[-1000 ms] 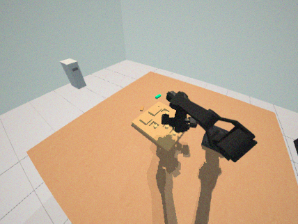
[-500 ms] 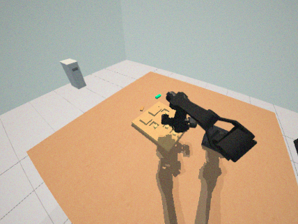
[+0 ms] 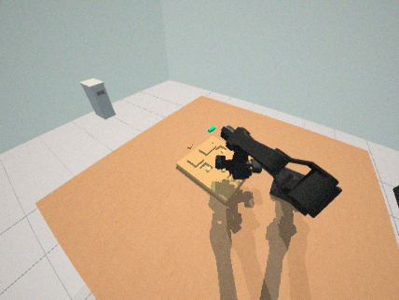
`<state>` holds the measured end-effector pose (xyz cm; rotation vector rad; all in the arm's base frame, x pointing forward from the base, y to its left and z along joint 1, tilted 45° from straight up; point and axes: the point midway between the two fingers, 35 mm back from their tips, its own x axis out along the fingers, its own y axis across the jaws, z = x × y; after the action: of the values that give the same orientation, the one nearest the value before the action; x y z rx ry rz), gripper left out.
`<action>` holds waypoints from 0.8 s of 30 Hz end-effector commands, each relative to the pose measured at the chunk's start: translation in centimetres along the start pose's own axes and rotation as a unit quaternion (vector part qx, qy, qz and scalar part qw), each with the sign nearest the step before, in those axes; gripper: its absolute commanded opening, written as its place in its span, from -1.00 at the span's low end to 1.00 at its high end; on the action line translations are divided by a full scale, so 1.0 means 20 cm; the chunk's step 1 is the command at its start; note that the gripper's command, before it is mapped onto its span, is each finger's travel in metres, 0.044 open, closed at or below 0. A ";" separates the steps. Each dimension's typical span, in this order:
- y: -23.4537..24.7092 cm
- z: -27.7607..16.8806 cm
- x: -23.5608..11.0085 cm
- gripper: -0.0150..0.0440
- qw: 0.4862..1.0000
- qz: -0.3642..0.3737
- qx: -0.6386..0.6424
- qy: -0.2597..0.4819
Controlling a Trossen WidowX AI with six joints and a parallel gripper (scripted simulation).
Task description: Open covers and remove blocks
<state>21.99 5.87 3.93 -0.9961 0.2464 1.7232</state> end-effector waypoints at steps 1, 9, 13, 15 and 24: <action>0.00 0.01 0.03 0.00 1.000 0.000 0.001 -0.003; 0.00 0.01 0.03 0.00 1.000 0.000 0.001 -0.003; 0.00 0.01 0.04 0.00 1.000 0.000 0.001 -0.003; 0.00 0.01 0.05 0.00 1.000 0.000 0.001 -0.003; 0.00 0.01 0.09 0.00 1.000 0.000 0.001 -0.003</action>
<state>21.92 6.84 3.03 -0.9959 0.2453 1.7228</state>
